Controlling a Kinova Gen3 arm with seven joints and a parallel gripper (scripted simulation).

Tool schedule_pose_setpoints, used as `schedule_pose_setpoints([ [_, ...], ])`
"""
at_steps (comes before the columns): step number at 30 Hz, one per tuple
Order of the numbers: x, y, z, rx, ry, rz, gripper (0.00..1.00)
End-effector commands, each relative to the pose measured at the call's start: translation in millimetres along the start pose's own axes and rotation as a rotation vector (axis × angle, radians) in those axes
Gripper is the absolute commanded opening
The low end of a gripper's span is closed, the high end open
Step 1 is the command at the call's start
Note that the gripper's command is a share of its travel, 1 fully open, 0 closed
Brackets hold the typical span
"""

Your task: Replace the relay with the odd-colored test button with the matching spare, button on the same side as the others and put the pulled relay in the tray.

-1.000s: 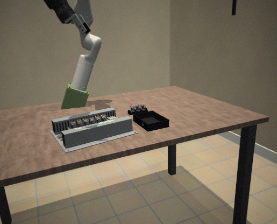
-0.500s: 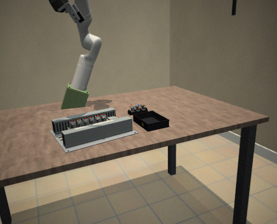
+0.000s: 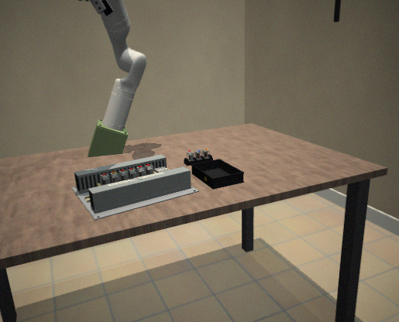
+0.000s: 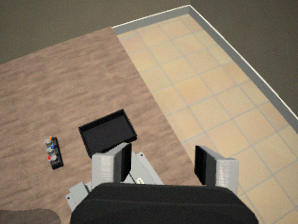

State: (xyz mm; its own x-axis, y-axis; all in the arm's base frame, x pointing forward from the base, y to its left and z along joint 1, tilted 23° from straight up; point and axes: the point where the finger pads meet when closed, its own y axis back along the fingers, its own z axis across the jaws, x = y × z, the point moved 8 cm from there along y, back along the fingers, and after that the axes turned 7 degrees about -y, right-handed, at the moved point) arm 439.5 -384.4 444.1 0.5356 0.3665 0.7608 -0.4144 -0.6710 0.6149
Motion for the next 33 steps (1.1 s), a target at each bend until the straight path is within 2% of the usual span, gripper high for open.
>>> schedule_pose_setpoints([
  [1,0.1,9.9,-2.4,0.001,-0.002,0.004,1.00],
  [13,-2.2,55.8,-12.0,0.004,-0.009,0.011,1.00],
  [15,-2.2,55.8,-12.0,0.004,-0.009,0.011,1.00],
  [16,3.9,49.6,-15.2,-0.028,0.007,0.028,1.00],
  [30,-1.5,100.3,-22.1,0.004,-0.009,0.010,1.00],
  [32,-1.5,100.3,-22.1,0.004,-0.009,0.010,1.00],
  [33,-1.5,92.5,-28.3,-0.091,-0.002,0.059,1.00],
])
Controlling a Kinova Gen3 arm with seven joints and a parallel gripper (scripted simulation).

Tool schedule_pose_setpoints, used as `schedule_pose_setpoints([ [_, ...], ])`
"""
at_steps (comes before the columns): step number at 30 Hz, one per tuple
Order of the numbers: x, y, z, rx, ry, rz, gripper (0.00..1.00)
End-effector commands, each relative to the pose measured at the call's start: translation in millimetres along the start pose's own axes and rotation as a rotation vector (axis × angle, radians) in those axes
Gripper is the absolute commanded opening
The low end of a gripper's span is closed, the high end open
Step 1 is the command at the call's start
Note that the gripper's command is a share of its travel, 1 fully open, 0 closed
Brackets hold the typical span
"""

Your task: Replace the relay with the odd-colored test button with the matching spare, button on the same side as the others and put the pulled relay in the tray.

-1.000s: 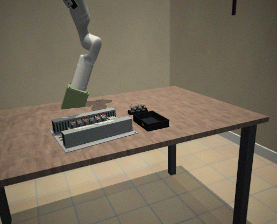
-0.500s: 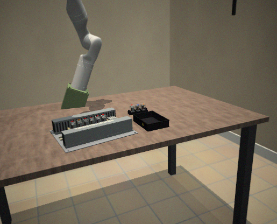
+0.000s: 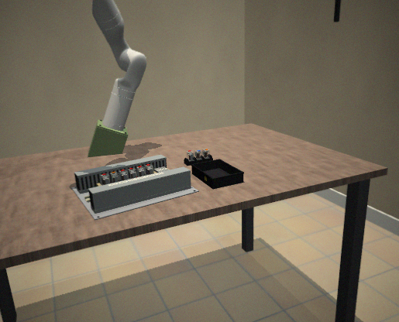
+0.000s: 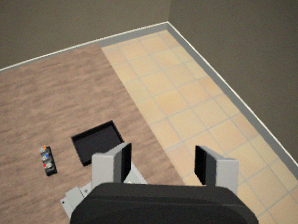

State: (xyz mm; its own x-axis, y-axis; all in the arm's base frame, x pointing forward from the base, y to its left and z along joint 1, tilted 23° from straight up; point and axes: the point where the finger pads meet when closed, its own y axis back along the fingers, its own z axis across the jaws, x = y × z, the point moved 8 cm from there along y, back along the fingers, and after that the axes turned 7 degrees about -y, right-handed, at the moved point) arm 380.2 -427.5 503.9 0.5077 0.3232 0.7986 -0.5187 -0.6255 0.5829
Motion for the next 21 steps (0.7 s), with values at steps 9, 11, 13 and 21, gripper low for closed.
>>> schedule_pose_setpoints([
  [9,-1.3,30.6,2.8,0.070,-0.004,-0.036,1.00],
  [11,-1.7,36.8,3.4,0.083,-0.005,-0.043,1.00],
  [13,-2.2,43.1,4.0,0.097,-0.006,-0.050,1.00],
  [21,-4.9,40.1,-4.0,-0.010,-0.005,0.001,1.00],
])
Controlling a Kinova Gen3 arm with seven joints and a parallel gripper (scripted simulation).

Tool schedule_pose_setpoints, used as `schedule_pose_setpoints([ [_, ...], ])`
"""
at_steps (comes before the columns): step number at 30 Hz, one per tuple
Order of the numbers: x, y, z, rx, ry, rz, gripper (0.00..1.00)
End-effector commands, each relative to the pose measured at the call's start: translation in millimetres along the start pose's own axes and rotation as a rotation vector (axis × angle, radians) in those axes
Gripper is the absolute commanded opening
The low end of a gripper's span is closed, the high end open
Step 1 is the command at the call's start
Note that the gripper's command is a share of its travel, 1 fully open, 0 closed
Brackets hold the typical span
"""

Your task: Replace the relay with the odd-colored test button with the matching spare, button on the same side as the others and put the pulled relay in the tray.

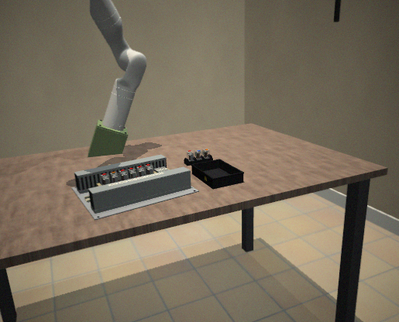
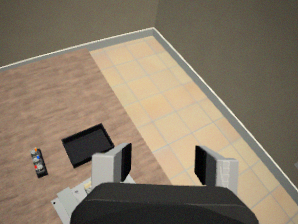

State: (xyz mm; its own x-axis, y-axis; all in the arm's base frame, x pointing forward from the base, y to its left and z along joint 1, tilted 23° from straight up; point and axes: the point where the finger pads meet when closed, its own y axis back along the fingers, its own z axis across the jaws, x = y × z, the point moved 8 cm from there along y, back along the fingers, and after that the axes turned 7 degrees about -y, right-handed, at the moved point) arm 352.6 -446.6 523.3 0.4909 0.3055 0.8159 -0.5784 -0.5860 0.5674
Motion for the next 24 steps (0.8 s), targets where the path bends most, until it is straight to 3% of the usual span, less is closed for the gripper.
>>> schedule_pose_setpoints([
  [1,0.1,2.7,5.3,0.068,-0.006,-0.034,1.00],
  [10,1.3,6.0,13.1,0.170,-0.007,-0.084,1.00],
  [12,1.3,6.0,13.1,0.170,-0.007,-0.084,1.00],
  [13,-0.9,4.1,-0.6,0.004,-0.004,-0.009,1.00],
  [24,0.3,0.9,10.5,0.135,-0.006,-0.068,1.00],
])
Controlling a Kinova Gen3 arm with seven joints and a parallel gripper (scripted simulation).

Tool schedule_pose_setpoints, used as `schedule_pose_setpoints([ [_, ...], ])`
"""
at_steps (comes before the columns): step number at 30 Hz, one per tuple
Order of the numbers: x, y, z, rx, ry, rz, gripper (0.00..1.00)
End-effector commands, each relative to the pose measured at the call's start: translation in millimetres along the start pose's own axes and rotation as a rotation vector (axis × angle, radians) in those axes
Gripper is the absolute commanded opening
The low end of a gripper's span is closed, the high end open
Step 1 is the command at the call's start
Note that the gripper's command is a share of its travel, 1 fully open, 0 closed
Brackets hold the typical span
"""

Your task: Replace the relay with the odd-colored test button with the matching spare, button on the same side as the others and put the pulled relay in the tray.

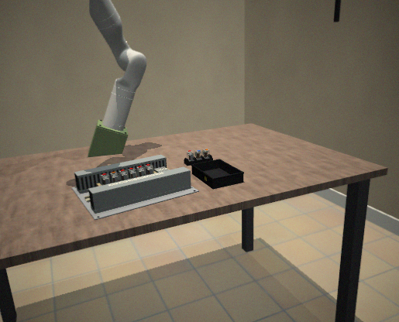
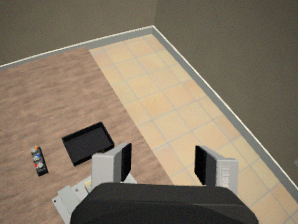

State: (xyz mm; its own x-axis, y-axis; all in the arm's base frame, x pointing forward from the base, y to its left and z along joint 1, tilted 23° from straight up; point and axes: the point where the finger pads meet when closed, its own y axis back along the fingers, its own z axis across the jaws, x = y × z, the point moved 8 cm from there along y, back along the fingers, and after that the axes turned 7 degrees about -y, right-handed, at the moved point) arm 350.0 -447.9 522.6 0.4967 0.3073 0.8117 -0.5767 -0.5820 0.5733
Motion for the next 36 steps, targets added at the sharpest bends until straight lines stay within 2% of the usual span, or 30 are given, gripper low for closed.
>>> schedule_pose_setpoints([
  [1,2.6,-1.3,12.1,0.149,-0.003,-0.067,1.00],
  [3,2.9,-2.1,14.1,0.173,-0.003,-0.078,1.00],
  [5,2.9,-2.1,14.1,0.173,-0.003,-0.078,1.00],
  [6,0.1,-0.7,1.0,0.012,-0.001,-0.007,1.00],
  [20,3.0,-7.0,14.2,0.173,-0.003,-0.077,1.00],
  [22,3.0,-7.0,14.2,0.173,-0.003,-0.077,1.00],
  [23,-0.2,-3.6,1.9,0.016,-0.001,-0.011,1.00],
  [36,3.2,-9.9,13.2,0.161,-0.003,-0.073,1.00],
])
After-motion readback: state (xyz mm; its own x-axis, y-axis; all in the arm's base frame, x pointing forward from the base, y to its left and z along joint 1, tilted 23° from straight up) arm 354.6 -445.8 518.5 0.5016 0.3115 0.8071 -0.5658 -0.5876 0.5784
